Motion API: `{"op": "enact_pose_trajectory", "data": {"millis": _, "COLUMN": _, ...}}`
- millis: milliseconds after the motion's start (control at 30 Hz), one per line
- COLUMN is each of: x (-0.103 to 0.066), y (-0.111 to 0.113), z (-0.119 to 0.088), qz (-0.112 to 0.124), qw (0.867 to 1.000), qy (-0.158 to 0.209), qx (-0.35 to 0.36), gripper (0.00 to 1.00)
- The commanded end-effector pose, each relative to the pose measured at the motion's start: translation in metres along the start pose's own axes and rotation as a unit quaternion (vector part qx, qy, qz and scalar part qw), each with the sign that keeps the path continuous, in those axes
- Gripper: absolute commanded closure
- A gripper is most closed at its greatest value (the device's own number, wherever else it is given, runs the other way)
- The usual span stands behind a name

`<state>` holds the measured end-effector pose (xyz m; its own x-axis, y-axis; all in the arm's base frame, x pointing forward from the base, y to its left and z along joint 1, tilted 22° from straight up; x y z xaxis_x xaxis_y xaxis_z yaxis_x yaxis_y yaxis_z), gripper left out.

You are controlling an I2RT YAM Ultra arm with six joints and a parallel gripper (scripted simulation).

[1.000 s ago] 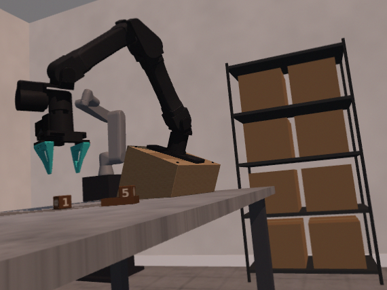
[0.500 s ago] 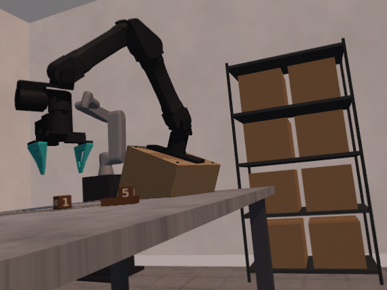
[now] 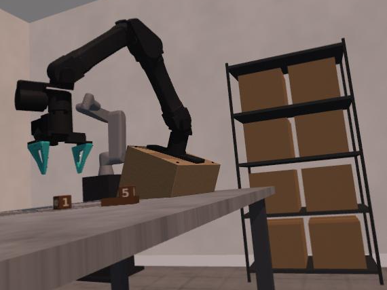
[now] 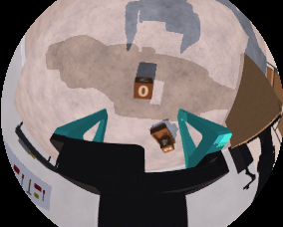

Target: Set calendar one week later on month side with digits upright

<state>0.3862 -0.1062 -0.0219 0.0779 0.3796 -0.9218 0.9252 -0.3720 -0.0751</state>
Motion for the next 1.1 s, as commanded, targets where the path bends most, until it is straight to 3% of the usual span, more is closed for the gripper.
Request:
{"op": "enact_pose_trajectory", "data": {"millis": 0, "x": -0.0057, "y": 0.0029, "z": 0.0033, "qz": 0.009, "qw": 0.999, "qy": -0.005, "qx": -0.032, "gripper": 0.0}}
{"op": "enact_pose_trajectory", "data": {"millis": 233, "x": -0.0062, "y": 0.0028, "z": 0.0035, "qz": 0.008, "qw": 0.985, "qy": -0.006, "qx": -0.172, "gripper": 0.0}}
{"op": "enact_pose_trajectory", "data": {"millis": 500, "x": -0.0068, "y": 0.0026, "z": 0.0038, "qz": 0.007, "qw": 0.945, "qy": -0.007, "qx": -0.326, "gripper": 0.0}}
{"op": "enact_pose_trajectory", "data": {"millis": 600, "x": -0.0068, "y": 0.0026, "z": 0.0038, "qz": 0.007, "qw": 0.942, "qy": -0.007, "qx": -0.334, "gripper": 0.0}}
{"op": "enact_pose_trajectory", "data": {"millis": 667, "x": -0.007, "y": 0.0026, "z": 0.0039, "qz": 0.006, "qw": 0.918, "qy": -0.008, "qx": -0.396, "gripper": 0.0}}
{"op": "enact_pose_trajectory", "data": {"millis": 900, "x": -0.0075, "y": 0.0024, "z": 0.0041, "qz": 0.005, "qw": 0.858, "qy": -0.008, "qx": -0.513, "gripper": 0.0}}
{"op": "enact_pose_trajectory", "data": {"millis": 933, "x": -0.0075, "y": 0.0024, "z": 0.0041, "qz": 0.005, "qw": 0.856, "qy": -0.008, "qx": -0.517, "gripper": 0.0}}
{"op": "enact_pose_trajectory", "data": {"millis": 967, "x": -0.0076, "y": 0.0024, "z": 0.0041, "qz": 0.005, "qw": 0.839, "qy": -0.009, "qx": -0.544, "gripper": 0.0}}
{"op": "enact_pose_trajectory", "data": {"millis": 1000, "x": -0.0076, "y": 0.0024, "z": 0.0042, "qz": 0.005, "qw": 0.833, "qy": -0.009, "qx": -0.553, "gripper": 0.0}}
{"op": "enact_pose_trajectory", "data": {"millis": 1067, "x": -0.0078, "y": 0.0023, "z": 0.0042, "qz": 0.005, "qw": 0.808, "qy": -0.009, "qx": -0.589, "gripper": 0.0}}
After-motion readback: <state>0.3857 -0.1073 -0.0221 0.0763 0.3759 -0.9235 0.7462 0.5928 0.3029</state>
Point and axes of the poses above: the point where the finger pads meet when closed, its own x axis out along the fingers, its own y axis across the jaws, z = x × y, the point moved 3 cm from there along -x, back along the fingers, and after that the axes turned 11 degrees about x, right-handed, at the moved point
